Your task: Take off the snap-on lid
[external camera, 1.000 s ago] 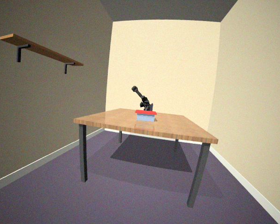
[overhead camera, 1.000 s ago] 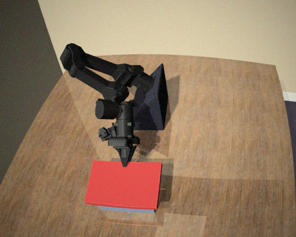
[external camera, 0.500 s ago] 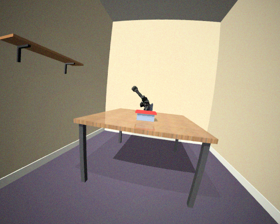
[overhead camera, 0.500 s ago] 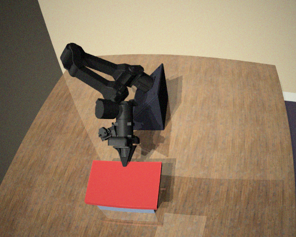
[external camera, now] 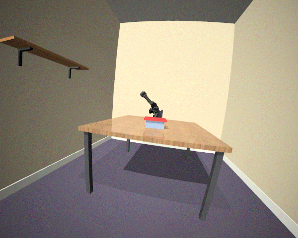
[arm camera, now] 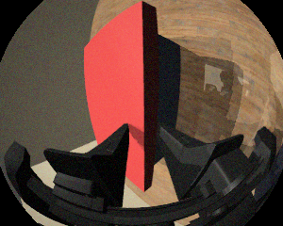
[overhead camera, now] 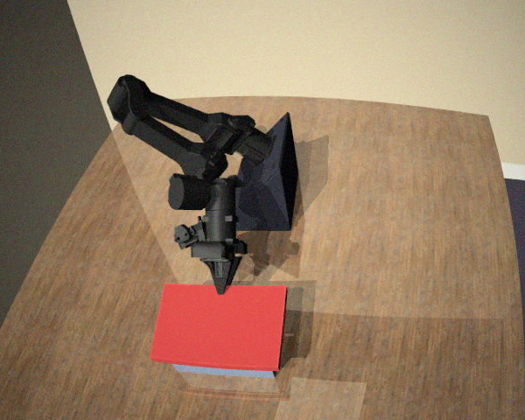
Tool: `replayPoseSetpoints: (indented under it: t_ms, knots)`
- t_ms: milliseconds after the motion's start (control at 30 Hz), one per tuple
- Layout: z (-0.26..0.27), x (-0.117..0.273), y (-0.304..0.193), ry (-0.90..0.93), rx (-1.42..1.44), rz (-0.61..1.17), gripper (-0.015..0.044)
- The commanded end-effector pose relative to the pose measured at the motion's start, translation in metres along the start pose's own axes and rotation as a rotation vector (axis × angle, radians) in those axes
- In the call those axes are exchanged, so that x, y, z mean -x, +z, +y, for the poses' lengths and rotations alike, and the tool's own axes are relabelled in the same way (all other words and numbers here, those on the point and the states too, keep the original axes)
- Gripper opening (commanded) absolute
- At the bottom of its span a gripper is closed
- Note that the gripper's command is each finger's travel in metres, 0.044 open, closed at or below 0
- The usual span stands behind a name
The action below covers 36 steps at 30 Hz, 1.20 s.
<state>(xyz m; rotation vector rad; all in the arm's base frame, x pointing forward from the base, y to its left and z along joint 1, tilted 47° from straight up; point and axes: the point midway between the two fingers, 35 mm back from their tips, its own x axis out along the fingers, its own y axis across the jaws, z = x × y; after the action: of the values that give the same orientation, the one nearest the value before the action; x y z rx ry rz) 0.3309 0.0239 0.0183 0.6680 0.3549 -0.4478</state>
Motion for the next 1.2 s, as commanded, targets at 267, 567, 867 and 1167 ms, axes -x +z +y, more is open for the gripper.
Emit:
replayPoseSetpoints:
  t_ms: [267,567,867,1167]
  knots:
    - [0.0035,0.0033,-0.0002,0.006,-0.004,-0.001,0.0]
    - [0.0047,0.0048,0.0,0.006,-0.004,0.0,0.0]
    - [0.006,0.006,0.0001,0.006,-0.004,0.0,0.0]
    - [0.0074,0.0072,0.0002,0.006,-0.004,0.0,0.0]
